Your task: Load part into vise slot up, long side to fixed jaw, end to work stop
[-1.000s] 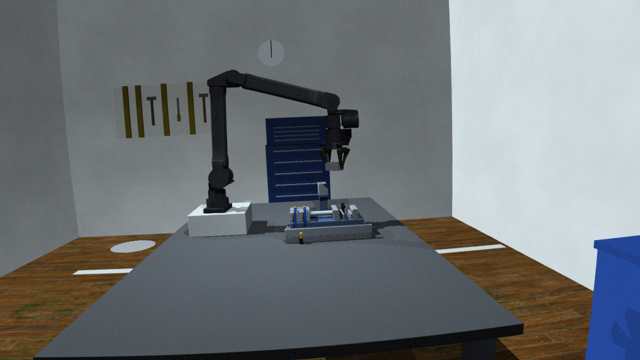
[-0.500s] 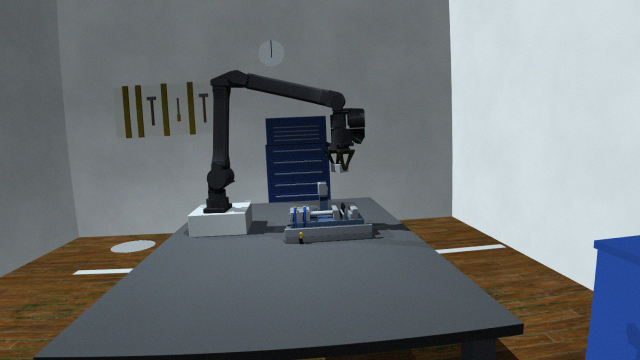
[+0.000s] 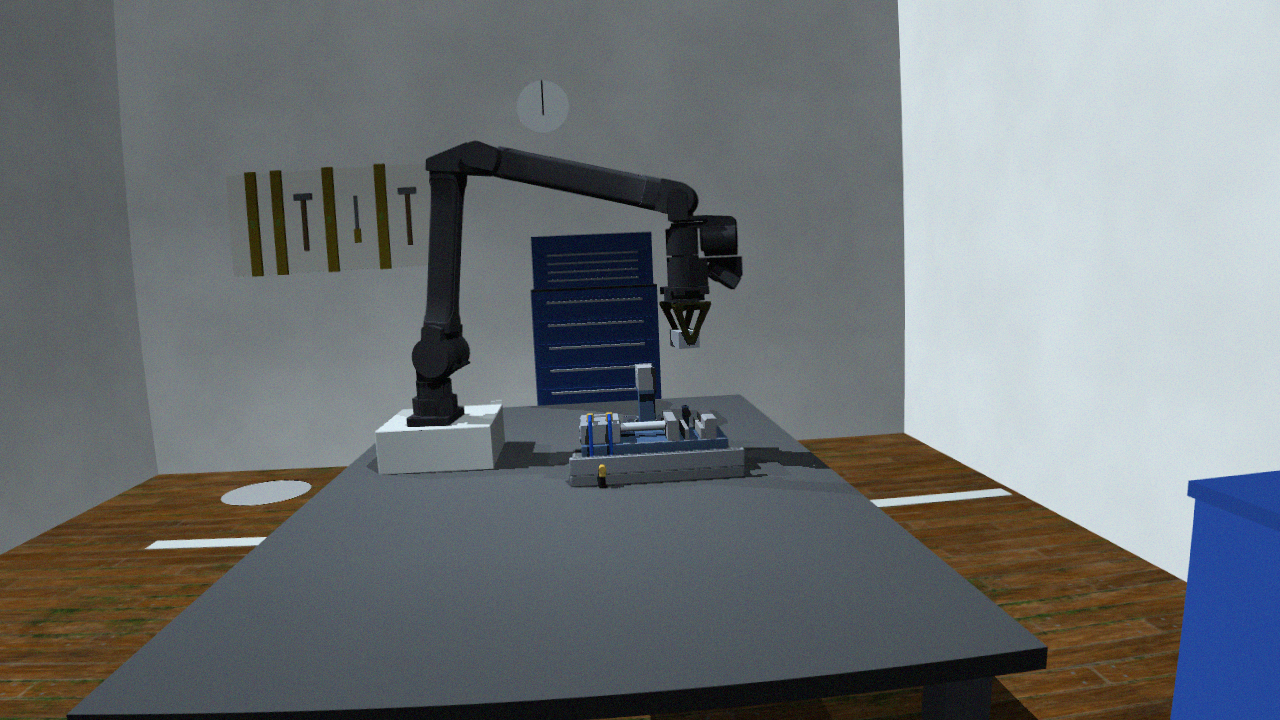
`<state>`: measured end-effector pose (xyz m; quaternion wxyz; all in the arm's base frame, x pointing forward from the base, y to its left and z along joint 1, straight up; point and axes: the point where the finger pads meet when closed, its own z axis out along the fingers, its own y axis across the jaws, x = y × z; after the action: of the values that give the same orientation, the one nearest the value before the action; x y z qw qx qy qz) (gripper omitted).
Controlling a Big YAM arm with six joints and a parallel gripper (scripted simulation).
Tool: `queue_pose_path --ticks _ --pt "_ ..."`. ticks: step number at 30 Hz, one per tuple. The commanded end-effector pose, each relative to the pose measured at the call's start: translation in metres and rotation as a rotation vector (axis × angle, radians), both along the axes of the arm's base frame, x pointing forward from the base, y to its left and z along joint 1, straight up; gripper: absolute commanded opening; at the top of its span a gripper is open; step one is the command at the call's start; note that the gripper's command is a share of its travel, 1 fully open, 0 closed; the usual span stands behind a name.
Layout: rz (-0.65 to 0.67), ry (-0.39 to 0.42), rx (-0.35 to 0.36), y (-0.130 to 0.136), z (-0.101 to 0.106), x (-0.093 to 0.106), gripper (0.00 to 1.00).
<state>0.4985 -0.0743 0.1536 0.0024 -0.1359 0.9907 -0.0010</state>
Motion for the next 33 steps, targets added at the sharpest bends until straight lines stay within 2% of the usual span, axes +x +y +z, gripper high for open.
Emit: queue_pose_path --ticks 1,14,33 --pt "-0.104 -0.03 -0.005 -0.017 0.016 0.017 0.0" --pt "-0.179 -0.033 -0.005 -0.029 0.017 0.018 0.0" --pt "-0.178 -0.033 -0.004 -0.028 0.018 0.016 0.0"
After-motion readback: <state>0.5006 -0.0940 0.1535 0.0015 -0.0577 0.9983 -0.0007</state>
